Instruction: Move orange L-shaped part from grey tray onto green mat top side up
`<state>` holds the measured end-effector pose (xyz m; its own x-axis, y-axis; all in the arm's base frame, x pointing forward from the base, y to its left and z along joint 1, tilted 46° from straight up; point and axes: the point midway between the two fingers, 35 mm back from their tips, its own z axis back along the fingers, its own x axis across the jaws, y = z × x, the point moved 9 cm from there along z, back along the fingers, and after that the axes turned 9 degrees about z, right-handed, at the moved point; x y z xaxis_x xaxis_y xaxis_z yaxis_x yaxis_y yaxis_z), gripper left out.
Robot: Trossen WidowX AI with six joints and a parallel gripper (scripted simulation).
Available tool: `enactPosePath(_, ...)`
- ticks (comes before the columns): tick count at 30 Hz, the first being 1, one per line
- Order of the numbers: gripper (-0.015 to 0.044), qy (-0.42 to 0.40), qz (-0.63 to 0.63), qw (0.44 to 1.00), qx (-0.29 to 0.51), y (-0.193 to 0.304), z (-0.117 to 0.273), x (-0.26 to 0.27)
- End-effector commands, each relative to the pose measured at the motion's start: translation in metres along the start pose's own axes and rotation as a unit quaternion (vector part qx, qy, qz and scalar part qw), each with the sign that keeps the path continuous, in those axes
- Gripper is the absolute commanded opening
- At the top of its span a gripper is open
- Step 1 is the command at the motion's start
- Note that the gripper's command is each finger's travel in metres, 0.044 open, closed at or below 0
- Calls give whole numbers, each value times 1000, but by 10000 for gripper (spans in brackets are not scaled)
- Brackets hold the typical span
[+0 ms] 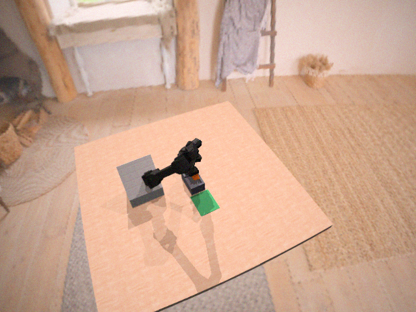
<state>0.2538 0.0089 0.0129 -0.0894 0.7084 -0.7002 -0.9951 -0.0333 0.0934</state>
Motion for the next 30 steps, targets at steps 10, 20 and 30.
enactPosePath(10, 180, 0, 0, 1000, 0, 0, 0, 0)
enactPosePath(20, 180, 6, 1, 1000, 2, -1, 12, 11)
enactPosePath(30, 180, 4, 2, 1000, 2, 0, 109, 0)
